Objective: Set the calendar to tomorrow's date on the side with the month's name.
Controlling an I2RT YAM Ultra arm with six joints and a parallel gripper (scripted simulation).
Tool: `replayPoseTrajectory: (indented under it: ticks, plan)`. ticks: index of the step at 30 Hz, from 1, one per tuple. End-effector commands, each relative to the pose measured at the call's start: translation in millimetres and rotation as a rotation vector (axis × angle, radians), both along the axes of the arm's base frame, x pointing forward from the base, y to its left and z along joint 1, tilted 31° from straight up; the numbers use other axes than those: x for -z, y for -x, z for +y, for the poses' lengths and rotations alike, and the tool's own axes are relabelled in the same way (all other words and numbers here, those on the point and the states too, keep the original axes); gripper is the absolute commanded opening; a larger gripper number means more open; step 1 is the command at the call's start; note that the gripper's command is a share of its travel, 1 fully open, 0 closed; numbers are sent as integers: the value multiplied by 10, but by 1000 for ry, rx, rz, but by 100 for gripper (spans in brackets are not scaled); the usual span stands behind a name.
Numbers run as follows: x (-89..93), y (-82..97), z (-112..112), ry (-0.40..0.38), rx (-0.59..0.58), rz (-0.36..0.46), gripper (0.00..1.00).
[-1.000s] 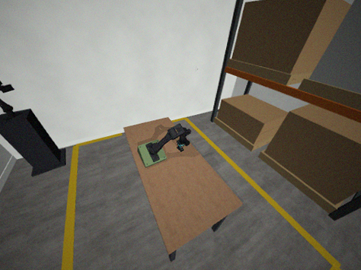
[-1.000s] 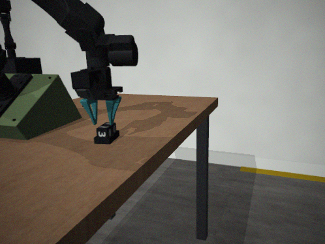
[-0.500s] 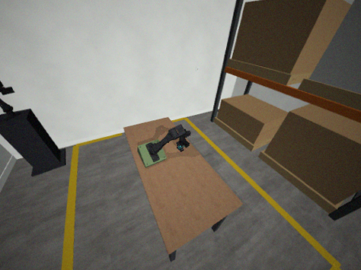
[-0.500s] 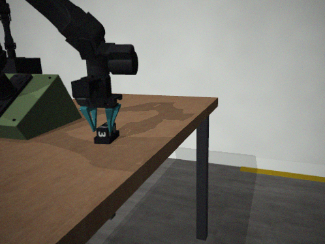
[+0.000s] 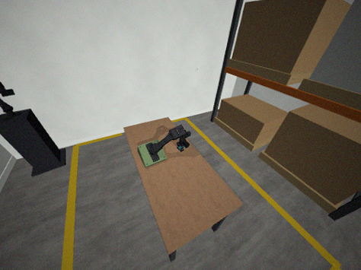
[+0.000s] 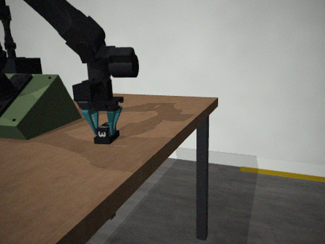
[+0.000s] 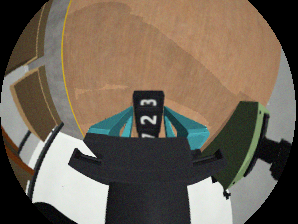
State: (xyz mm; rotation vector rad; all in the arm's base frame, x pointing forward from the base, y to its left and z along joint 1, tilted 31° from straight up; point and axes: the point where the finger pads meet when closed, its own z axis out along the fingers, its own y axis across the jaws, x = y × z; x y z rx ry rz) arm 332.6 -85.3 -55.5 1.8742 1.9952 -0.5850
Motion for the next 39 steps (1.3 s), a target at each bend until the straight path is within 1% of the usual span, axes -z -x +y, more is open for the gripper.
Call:
replayPoseTrajectory:
  ticks: [1,32,33,39]
  plan:
    - [-25,-21,7,5,-5,-8,47]
    - [-25,-21,7,5,-5,-8,47]
    - [-25,-21,7,5,-5,-8,27]
    - [-25,-21,7,5,-5,-8,27]
